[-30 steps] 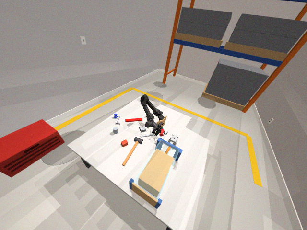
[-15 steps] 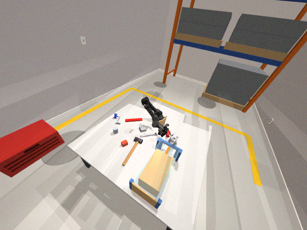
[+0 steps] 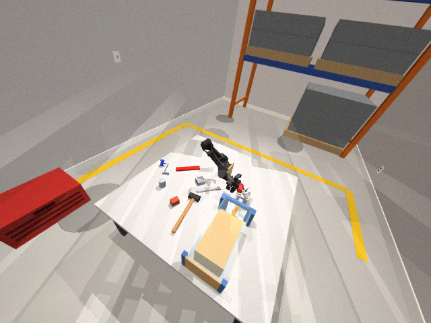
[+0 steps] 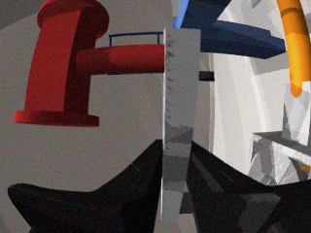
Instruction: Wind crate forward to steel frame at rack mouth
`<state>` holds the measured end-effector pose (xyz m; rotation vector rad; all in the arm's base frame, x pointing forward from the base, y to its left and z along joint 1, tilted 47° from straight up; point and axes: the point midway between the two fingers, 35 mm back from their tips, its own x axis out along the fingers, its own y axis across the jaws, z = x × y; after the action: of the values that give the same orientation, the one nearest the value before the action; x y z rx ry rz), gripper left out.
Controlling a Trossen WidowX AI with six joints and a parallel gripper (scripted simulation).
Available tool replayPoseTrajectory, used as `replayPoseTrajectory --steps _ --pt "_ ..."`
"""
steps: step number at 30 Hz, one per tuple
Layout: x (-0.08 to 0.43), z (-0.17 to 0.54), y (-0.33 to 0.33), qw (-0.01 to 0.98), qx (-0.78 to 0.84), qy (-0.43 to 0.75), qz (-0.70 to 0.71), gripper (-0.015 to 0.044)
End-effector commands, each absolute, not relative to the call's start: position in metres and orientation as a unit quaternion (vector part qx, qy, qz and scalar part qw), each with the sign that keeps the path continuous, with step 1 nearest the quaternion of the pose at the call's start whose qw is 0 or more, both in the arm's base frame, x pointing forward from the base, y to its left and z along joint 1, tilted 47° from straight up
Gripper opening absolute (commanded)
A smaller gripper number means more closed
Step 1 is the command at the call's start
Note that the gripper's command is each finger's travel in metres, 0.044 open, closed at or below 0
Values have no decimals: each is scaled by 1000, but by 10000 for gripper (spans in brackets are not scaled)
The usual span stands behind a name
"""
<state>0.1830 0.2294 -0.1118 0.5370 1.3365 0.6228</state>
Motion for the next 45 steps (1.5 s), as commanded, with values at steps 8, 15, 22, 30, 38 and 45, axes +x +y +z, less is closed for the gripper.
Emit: replayPoseTrajectory --steps 8,15,22,30,38,45 --pt "182 -119 223 710 246 593 290 0" --pt "183 -125 217 710 246 593 289 0" --pt "184 -132 210 710 246 593 289 0" --pt "184 -132 210 710 246 593 289 0" --pt "184 -131 206 711 246 592 289 0" --pt "184 -132 202 712 247 591 289 0"
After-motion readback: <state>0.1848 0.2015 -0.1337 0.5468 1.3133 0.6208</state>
